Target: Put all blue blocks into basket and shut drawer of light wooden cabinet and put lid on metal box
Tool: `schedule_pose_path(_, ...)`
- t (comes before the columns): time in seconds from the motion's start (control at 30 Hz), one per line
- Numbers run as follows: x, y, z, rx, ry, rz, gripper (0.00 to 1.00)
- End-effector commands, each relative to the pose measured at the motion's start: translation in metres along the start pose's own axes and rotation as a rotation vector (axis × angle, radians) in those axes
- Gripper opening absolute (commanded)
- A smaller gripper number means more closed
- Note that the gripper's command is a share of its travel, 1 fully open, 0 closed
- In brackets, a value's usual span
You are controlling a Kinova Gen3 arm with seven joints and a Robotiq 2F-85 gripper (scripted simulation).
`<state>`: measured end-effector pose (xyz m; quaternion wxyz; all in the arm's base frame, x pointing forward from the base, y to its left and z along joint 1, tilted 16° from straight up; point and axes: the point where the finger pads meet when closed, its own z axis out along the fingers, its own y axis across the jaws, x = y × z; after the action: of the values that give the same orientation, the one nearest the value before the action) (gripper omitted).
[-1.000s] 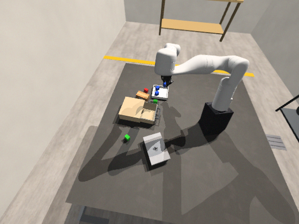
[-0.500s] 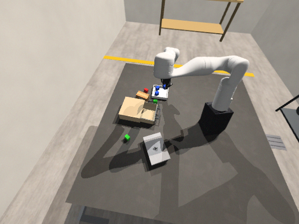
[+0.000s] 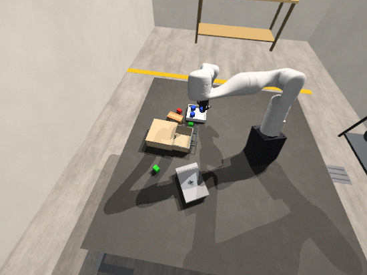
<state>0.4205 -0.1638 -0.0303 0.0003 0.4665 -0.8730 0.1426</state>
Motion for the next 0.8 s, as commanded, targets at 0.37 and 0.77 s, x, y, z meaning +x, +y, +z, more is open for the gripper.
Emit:
schedule_pose_path(0.37, 0.000, 0.000, 0.030, 0.001, -0.001, 0.000, 0.10)
schedule_pose_path(0.77, 0.000, -0.001, 0.048, 0.001, -0.001, 0.000, 0.10)
